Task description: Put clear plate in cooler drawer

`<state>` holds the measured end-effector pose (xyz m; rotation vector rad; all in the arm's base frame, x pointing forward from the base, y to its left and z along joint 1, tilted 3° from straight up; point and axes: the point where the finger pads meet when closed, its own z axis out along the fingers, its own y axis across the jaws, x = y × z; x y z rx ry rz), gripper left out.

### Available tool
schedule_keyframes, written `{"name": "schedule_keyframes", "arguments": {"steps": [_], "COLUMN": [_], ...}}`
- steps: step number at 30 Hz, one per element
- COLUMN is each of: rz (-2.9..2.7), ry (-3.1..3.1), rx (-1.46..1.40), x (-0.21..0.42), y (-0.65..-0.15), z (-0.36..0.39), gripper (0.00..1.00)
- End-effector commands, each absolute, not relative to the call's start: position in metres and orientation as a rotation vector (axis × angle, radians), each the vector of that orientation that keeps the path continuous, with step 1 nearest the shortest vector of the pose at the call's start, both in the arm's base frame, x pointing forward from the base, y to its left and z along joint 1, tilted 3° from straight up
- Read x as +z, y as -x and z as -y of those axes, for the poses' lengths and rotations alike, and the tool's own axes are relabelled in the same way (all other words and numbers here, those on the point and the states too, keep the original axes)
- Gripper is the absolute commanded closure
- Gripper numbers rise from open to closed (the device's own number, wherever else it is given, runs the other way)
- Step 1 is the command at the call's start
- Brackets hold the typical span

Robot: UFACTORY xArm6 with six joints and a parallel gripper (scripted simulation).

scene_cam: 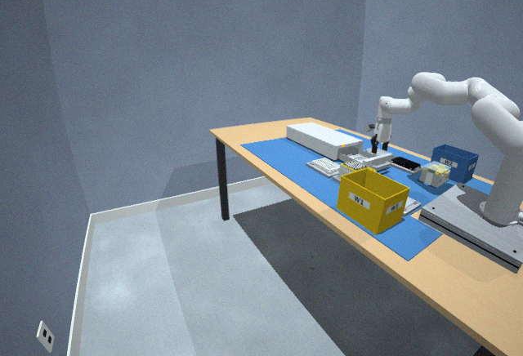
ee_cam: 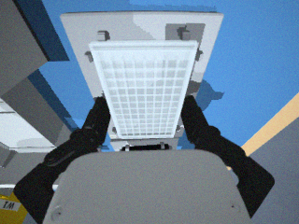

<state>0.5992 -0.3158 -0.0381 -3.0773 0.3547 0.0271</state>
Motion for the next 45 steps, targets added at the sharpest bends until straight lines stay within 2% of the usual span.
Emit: {"name": "schedule_keyframes", "arguments": {"steps": [1, 2, 3, 45], "rz": [-0.355, -0.355, -0.355, -0.355], "ry": [3.08, 3.08, 3.08, 3.08], "rx": [0.019, 0.019, 0.019, 0.019], "x": [-0.0351, -0.0351, -0.0345, -0.0341], "y": [-0.6009, -0.6009, -0.6009, -0.6009], "z": [0.3168, 0.3168, 0.3169, 0.3169], "gripper": [0.0, 0.0, 1.0, 1.0]}}
